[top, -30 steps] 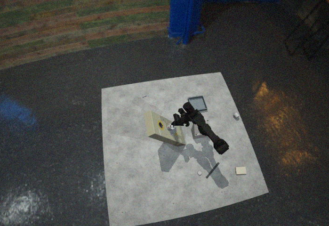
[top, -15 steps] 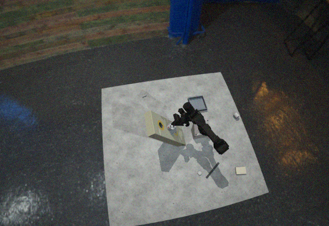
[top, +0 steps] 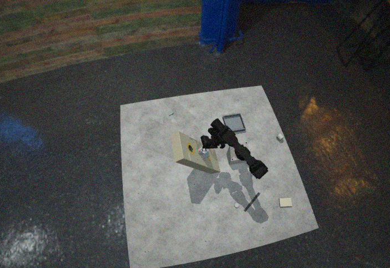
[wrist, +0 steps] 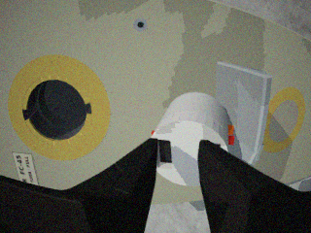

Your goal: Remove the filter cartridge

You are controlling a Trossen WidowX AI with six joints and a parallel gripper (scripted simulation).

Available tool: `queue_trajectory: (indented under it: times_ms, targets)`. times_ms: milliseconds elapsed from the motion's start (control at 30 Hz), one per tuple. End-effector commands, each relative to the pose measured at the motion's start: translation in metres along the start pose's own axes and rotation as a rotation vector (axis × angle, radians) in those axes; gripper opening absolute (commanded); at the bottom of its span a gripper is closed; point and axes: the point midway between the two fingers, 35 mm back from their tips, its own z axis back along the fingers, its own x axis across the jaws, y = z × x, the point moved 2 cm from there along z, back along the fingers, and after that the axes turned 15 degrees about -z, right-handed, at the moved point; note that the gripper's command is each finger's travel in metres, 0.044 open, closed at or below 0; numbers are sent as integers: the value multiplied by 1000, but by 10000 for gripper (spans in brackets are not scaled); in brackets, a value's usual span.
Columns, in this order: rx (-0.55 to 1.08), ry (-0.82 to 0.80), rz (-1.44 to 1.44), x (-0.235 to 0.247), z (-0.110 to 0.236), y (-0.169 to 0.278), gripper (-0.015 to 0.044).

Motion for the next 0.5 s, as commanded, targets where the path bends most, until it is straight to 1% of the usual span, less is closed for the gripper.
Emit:
queue_trajectory:
  times_ms: [0, 467]
  targets:
    - [-4, 102, 9, 1, -1, 2, 100]
    - [-4, 108, 10, 1, -1, 2, 100]
